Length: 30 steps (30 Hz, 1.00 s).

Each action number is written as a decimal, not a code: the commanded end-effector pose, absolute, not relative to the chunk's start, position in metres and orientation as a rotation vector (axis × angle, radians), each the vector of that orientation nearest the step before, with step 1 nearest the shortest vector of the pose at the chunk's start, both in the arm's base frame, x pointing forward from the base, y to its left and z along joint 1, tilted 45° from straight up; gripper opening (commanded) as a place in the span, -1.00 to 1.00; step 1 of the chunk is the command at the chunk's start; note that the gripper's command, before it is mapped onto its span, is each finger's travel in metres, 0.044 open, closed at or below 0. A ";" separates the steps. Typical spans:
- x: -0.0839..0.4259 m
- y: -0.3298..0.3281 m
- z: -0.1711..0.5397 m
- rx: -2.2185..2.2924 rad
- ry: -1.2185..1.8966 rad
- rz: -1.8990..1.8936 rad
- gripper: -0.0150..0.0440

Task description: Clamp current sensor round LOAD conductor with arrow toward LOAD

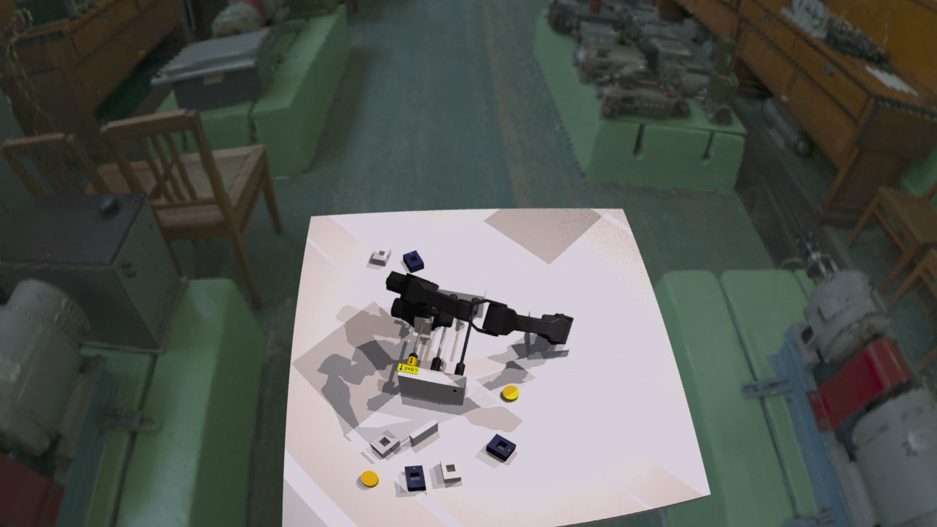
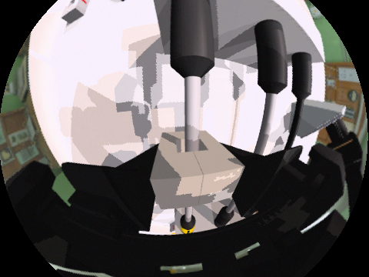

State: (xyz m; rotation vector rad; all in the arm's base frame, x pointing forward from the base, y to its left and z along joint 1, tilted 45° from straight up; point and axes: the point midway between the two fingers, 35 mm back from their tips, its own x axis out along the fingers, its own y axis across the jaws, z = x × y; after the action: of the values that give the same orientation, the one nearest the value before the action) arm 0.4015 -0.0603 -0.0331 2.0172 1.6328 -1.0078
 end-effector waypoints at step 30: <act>0.401 -0.060 -0.033 2.017 1.634 -1.009 1.00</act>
State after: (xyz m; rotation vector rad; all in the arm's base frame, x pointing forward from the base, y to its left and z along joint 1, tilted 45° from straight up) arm 0.4015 -0.0603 -0.0331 2.0173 1.6328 -1.0078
